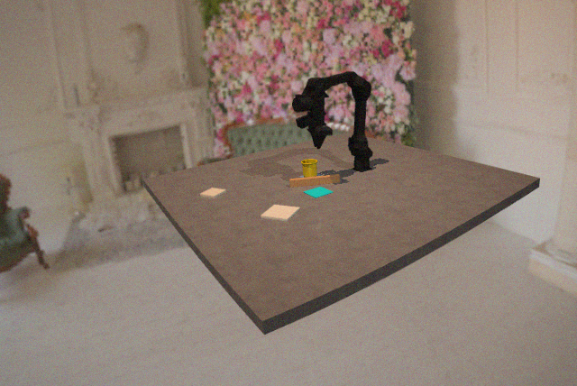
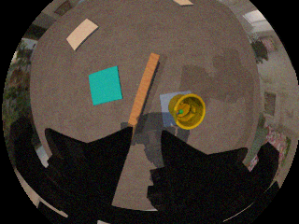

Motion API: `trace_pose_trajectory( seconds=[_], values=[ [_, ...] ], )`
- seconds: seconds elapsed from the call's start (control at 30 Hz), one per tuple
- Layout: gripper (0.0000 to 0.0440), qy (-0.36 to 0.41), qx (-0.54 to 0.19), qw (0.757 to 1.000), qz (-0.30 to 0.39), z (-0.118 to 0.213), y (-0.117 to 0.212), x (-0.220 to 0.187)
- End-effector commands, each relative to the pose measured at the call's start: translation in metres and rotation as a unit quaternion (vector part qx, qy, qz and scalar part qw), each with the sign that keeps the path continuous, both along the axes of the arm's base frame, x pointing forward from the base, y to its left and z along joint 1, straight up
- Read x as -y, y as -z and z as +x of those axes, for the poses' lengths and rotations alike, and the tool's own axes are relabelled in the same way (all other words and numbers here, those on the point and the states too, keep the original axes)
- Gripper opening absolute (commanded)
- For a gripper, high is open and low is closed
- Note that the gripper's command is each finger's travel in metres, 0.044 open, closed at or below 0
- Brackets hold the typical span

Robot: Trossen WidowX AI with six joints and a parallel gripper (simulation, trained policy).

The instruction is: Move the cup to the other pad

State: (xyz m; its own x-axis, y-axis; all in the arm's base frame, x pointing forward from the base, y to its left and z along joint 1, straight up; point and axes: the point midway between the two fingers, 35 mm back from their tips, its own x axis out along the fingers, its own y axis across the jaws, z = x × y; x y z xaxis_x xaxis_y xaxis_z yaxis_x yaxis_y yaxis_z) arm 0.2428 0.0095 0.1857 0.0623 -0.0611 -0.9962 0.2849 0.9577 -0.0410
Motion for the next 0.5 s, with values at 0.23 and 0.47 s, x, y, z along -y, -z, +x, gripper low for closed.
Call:
trace_pose_trajectory(
  seconds=[0.23, 0.47],
  values=[
    [0.0158, 0.008, -0.037, 0.999, -0.009, -0.005, 0.016, 0.014],
    [0.0172, 0.012, -0.053, 0.998, -0.012, -0.007, 0.029, 0.023]
  ],
)
